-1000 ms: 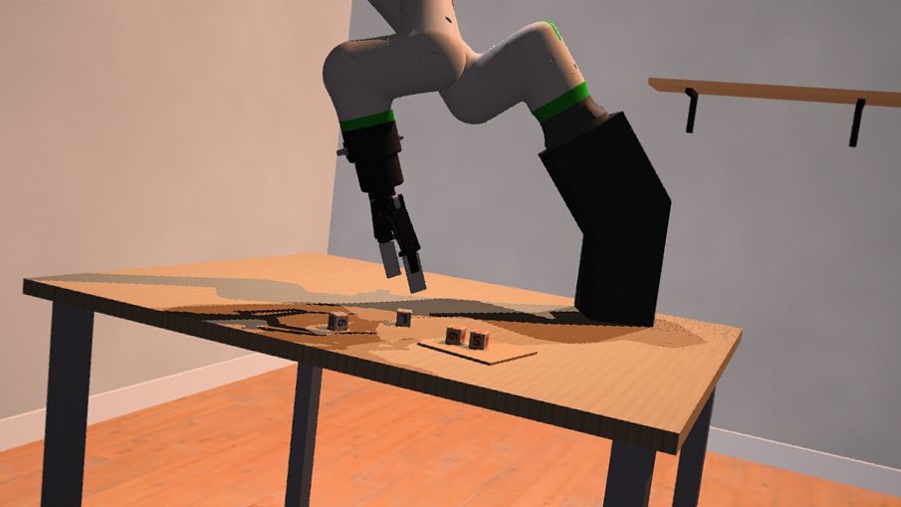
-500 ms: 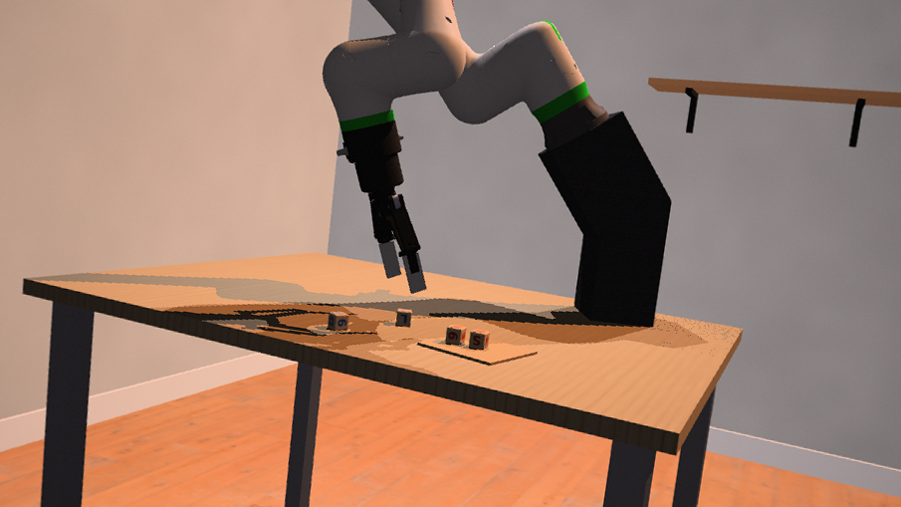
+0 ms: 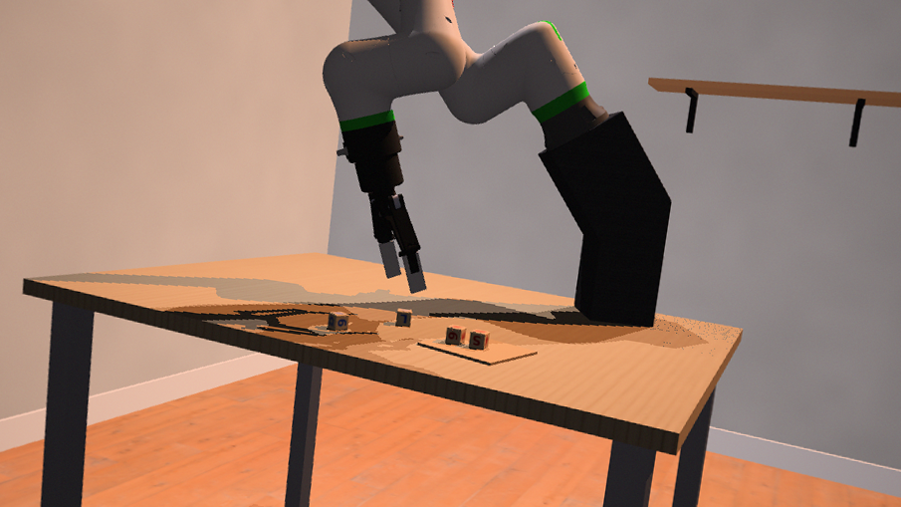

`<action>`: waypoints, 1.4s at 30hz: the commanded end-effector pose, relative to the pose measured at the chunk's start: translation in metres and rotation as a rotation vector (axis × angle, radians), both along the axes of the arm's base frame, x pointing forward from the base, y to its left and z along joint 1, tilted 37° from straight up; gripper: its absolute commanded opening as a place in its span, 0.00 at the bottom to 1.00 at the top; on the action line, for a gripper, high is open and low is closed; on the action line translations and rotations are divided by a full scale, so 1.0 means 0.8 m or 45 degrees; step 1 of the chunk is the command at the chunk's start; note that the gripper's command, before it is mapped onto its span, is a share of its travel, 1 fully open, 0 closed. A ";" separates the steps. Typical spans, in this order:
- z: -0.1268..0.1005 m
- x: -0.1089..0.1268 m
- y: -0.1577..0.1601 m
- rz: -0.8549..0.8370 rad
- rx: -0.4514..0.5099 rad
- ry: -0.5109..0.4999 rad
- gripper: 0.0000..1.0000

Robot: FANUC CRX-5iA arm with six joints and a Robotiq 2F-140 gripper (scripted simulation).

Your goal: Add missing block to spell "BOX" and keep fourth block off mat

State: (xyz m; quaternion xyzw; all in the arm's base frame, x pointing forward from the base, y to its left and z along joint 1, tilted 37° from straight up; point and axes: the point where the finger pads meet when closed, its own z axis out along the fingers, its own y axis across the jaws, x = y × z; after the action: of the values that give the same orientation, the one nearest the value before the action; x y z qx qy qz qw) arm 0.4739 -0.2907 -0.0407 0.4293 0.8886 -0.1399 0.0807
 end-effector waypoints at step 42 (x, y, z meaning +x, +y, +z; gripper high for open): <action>0.105 0.052 0.071 -0.842 0.066 -0.271 1.00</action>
State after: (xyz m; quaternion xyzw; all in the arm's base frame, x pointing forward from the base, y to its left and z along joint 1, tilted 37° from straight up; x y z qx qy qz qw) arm 0.5101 -0.2445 0.0300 0.6683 0.7295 -0.0959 0.1094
